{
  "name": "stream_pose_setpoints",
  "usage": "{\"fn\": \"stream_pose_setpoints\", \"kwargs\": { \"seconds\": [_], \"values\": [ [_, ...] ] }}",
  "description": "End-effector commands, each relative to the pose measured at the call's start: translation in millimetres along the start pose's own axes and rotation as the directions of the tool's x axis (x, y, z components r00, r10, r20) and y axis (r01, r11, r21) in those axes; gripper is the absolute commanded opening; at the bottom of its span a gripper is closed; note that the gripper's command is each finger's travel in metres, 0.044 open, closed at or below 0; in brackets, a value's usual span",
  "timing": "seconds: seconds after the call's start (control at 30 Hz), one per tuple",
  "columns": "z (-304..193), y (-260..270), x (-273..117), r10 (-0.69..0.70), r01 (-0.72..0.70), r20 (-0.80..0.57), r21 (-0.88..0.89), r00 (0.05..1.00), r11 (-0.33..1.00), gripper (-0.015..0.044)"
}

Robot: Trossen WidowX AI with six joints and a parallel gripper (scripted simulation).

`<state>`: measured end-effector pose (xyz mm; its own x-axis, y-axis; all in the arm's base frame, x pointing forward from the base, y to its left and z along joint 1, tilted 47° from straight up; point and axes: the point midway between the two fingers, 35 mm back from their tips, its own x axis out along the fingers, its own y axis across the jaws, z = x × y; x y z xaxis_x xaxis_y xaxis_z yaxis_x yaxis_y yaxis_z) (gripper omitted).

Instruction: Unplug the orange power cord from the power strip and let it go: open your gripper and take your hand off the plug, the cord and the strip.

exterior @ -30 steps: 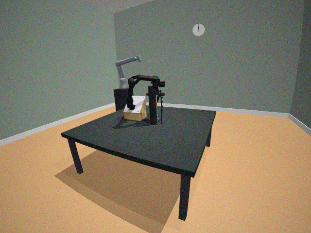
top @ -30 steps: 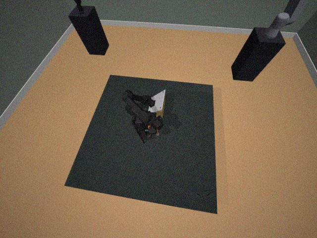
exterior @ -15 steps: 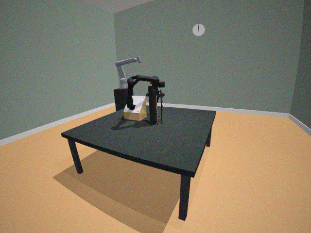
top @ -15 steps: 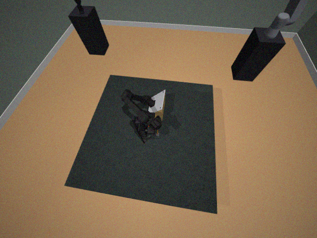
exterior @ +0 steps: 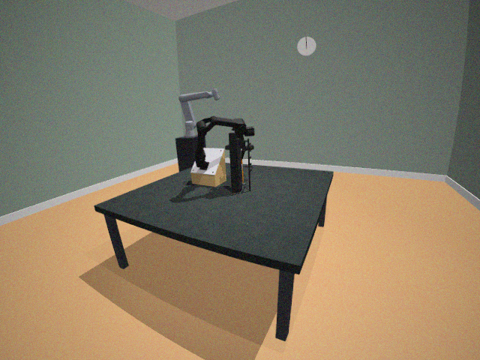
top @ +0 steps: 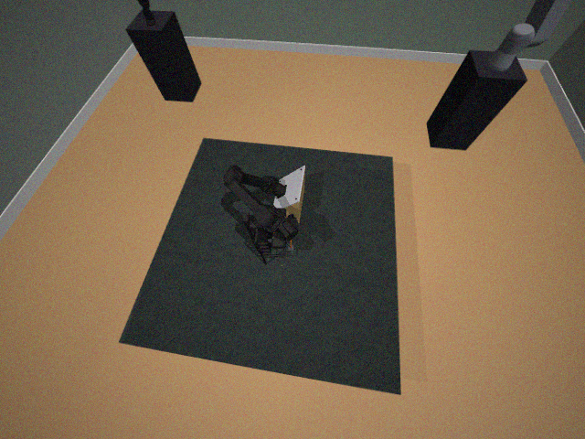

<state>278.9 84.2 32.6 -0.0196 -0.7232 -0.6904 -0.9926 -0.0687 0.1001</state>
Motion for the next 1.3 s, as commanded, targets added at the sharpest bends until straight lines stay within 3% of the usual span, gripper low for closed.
{"fn": "stream_pose_setpoints", "kwargs": {
  "seconds": [0.0, 1.2, 1.27],
  "values": [
    [0, 0, 0, 0.001, -0.001, 0.000, -0.003, 1.000, 1.000, 0.0008],
    [52, 0, -6, -0.004, 0.004, 0.005, -0.005, 1.000, 1.000, 0.0000],
    [46, -1, -3, -0.005, 0.005, 0.003, -0.006, 1.000, 1.000, 0.0052]
  ]
}}
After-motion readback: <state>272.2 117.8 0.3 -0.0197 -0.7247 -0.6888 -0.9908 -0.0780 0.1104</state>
